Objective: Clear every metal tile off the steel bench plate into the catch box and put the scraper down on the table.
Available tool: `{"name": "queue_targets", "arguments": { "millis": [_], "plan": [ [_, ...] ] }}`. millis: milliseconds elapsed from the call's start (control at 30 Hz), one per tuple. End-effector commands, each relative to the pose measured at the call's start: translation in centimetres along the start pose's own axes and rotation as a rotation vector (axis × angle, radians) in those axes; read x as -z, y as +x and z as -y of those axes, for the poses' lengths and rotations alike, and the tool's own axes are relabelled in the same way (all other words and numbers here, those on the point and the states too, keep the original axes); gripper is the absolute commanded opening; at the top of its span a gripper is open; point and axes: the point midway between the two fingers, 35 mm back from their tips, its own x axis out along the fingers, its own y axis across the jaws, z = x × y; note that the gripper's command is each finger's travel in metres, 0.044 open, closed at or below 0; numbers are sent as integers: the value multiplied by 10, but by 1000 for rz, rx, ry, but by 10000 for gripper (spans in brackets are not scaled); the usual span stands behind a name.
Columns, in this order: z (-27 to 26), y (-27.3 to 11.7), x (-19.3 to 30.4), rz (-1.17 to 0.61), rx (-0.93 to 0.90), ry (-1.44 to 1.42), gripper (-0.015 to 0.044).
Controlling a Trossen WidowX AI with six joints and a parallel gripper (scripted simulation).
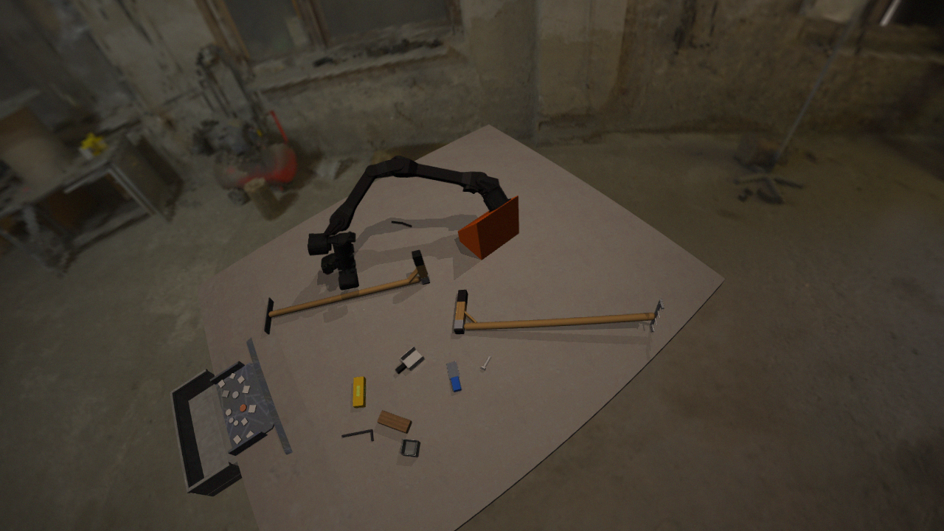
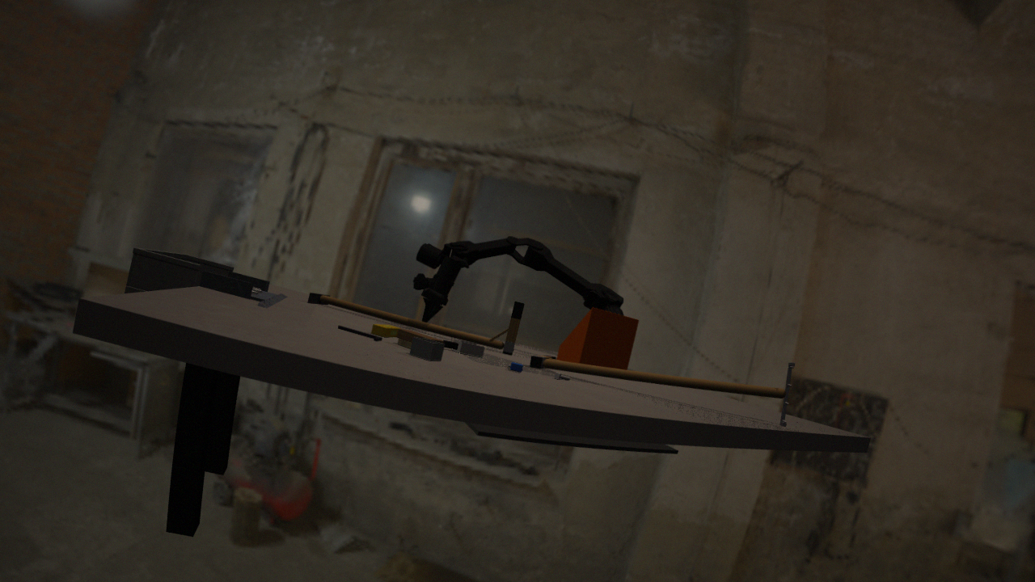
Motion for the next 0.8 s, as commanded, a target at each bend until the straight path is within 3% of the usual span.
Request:
{"name": "queue_targets", "arguments": {
  "millis": [0,767],
  "plan": [
    [1,12,6,-6,0,-1,0],
    [-17,14,2,-8,-2,0,0]
  ]
}}
